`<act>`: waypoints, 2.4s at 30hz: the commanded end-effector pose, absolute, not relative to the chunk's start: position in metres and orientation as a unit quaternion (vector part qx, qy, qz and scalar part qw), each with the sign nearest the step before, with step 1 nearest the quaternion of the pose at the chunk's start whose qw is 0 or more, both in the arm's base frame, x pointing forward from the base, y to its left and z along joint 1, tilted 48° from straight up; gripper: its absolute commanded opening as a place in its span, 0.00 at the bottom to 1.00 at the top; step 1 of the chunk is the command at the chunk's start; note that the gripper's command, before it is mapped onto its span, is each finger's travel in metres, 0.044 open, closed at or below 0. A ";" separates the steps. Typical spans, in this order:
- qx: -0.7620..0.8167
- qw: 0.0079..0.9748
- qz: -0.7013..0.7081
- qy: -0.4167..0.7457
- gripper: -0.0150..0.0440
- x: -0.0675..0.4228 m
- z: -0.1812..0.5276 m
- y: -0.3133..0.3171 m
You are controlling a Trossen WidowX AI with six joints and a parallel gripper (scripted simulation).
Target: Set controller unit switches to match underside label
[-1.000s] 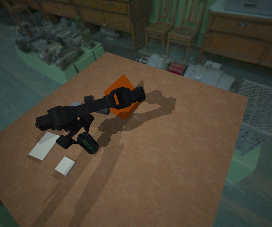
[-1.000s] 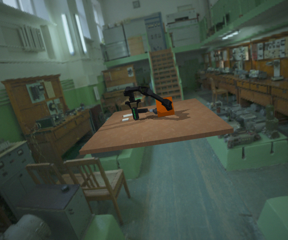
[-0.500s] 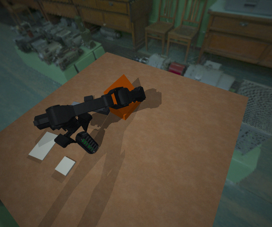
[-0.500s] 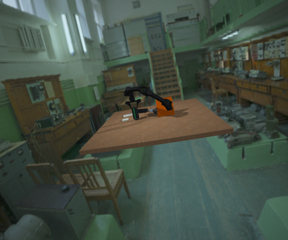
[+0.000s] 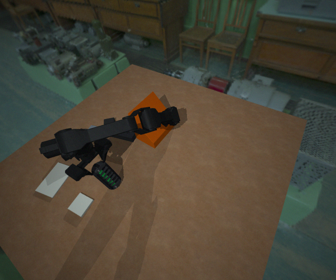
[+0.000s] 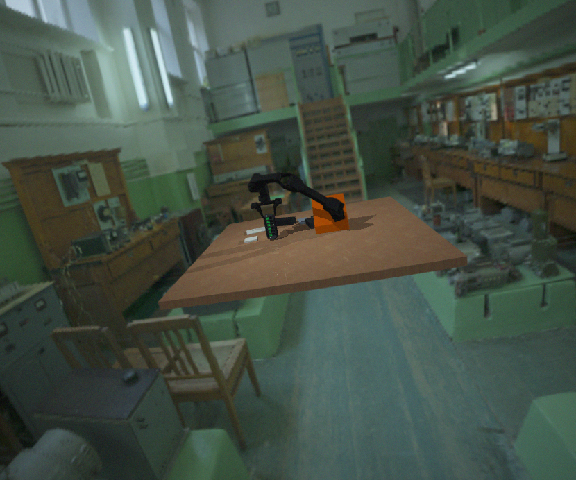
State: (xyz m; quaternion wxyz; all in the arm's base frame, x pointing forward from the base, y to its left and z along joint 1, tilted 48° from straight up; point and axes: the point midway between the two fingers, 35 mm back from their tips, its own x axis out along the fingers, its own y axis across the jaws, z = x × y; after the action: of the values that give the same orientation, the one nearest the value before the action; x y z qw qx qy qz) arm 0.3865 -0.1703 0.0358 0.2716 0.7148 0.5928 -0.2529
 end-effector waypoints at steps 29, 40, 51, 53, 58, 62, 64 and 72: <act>0.711 0.272 -0.252 0.598 0.83 0.388 0.007 -0.178; 0.711 0.272 -0.253 0.598 0.83 0.388 -0.001 -0.181; 0.711 0.272 -0.253 0.598 0.83 0.389 -0.009 -0.183; 0.711 0.272 -0.253 0.597 0.83 0.389 -0.011 -0.183; 0.711 0.272 -0.253 0.597 0.83 0.389 -0.015 -0.184; 0.711 0.272 -0.253 0.597 0.83 0.389 -0.018 -0.184; 0.711 0.272 -0.253 0.597 0.83 0.389 -0.019 -0.185; 0.711 0.272 -0.253 0.597 0.83 0.390 -0.025 -0.186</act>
State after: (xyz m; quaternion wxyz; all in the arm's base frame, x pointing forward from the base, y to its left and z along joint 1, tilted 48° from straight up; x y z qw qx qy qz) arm 0.3877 -0.1922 -0.0168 0.2758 0.7156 0.5886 -0.2556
